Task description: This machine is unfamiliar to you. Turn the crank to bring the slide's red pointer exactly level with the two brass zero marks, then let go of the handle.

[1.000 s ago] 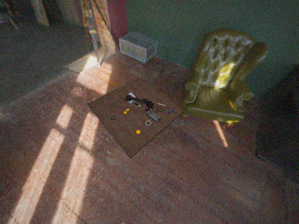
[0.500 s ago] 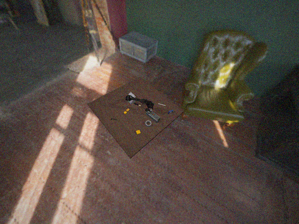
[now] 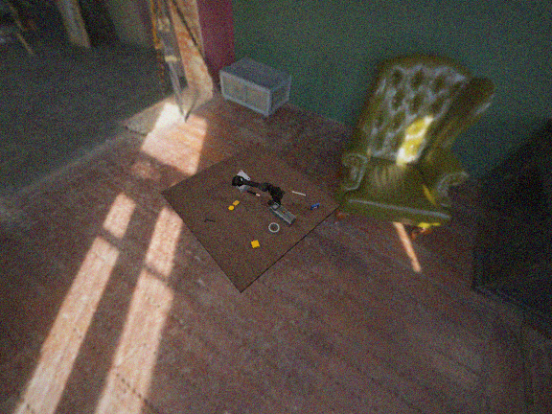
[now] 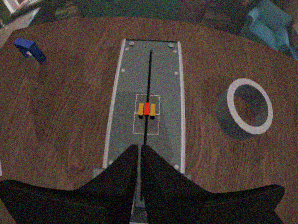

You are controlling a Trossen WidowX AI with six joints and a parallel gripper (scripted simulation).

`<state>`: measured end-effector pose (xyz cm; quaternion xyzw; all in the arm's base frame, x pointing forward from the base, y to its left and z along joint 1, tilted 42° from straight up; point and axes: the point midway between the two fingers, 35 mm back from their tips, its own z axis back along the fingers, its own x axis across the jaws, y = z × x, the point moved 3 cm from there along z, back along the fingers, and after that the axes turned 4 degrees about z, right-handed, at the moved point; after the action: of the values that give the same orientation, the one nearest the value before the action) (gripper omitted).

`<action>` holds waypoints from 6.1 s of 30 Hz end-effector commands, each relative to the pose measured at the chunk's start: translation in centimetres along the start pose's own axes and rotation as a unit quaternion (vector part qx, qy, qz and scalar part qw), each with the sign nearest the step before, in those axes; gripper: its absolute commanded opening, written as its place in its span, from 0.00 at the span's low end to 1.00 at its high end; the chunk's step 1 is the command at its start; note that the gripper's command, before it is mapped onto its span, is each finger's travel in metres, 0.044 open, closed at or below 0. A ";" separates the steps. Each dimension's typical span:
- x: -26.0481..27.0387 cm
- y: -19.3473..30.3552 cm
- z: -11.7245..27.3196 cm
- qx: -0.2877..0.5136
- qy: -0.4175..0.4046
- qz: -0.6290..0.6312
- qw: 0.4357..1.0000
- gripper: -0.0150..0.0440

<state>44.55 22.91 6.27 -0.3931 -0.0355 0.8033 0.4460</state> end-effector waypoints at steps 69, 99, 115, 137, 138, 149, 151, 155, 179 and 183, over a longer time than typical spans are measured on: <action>0.0 0.0 0.0 0.000 -0.001 0.000 1.000 0.39; 0.0 0.0 0.0 0.000 -0.001 0.000 1.000 0.33; 0.0 0.0 0.0 0.000 -0.001 0.000 1.000 0.25; 0.0 0.0 0.0 0.000 -0.001 0.000 1.000 1.00; 0.0 0.0 0.0 0.000 -0.001 0.000 1.000 0.96; 0.0 0.0 0.0 0.000 -0.001 0.000 1.000 0.47; 0.0 0.0 0.0 0.000 -0.001 0.000 1.000 0.38; 0.0 0.0 0.0 0.000 -0.001 0.000 1.000 0.25; 0.0 0.0 0.0 0.000 -0.001 -0.001 1.000 0.57; 0.0 0.0 0.0 0.000 -0.001 -0.001 1.000 0.74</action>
<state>44.55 22.92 6.24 -0.3914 -0.0368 0.8037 0.4466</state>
